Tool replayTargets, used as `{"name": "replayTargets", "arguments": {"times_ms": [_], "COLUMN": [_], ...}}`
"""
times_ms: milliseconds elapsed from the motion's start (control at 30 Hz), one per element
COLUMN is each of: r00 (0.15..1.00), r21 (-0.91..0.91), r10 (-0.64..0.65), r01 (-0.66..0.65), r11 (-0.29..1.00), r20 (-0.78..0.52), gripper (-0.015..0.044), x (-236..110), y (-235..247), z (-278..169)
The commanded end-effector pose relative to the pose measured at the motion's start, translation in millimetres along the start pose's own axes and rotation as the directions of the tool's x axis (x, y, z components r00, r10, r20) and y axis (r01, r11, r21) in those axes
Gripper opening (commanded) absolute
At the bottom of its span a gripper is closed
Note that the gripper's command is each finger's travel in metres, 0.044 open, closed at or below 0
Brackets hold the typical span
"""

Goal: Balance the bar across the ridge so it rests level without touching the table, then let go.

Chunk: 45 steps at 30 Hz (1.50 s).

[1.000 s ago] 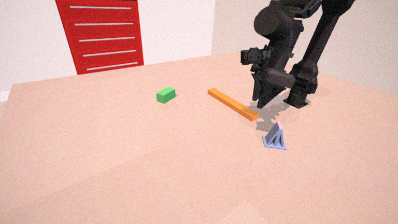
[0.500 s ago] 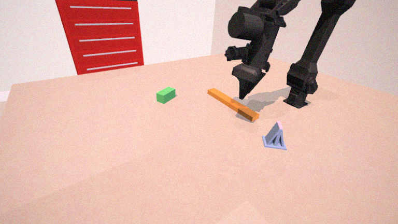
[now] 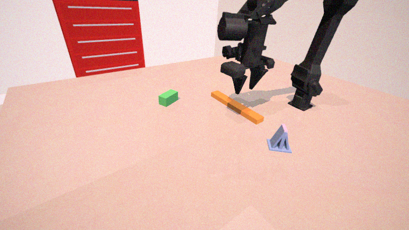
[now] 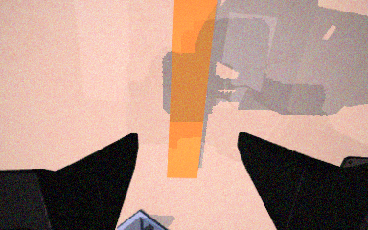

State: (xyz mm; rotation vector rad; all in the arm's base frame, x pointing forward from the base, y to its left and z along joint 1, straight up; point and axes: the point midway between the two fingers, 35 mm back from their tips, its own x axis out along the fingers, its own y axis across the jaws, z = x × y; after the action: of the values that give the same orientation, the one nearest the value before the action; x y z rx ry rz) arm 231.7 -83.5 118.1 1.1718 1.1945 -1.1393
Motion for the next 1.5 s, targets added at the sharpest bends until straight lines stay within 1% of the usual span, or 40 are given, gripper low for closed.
{"name": "replayTargets", "arguments": {"times_ms": [0, 167, 400, 733, 1233, 1467], "r00": [1.0, 1.0, 1.0, 1.0, 1.0, 1.0], "r21": [0.04, 0.04, 0.04, 0.04, 0.04, 0.04], "r10": [-0.019, -0.019, -0.019, -0.019, -0.019, -0.019], "r01": [0.019, 0.019, 0.019, 0.019, 0.02, 0.02], "r11": [0.999, 0.999, 0.999, 0.999, 0.999, 0.999], "r20": [-0.007, -0.007, -0.007, -0.007, -0.007, -0.007], "gripper": [0.0315, 0.0315, 0.0315, 0.0315, 0.0315, 0.0315], "x": [0.7, 7.6, 44.8, 47.5, 70.6, 71.7], "y": [-2.8, -2.4, -3.6, -3.7, -4.3, -4.3], "z": [4.3, 4.5, 4.0, 4.0, 3.8, 3.7]}}
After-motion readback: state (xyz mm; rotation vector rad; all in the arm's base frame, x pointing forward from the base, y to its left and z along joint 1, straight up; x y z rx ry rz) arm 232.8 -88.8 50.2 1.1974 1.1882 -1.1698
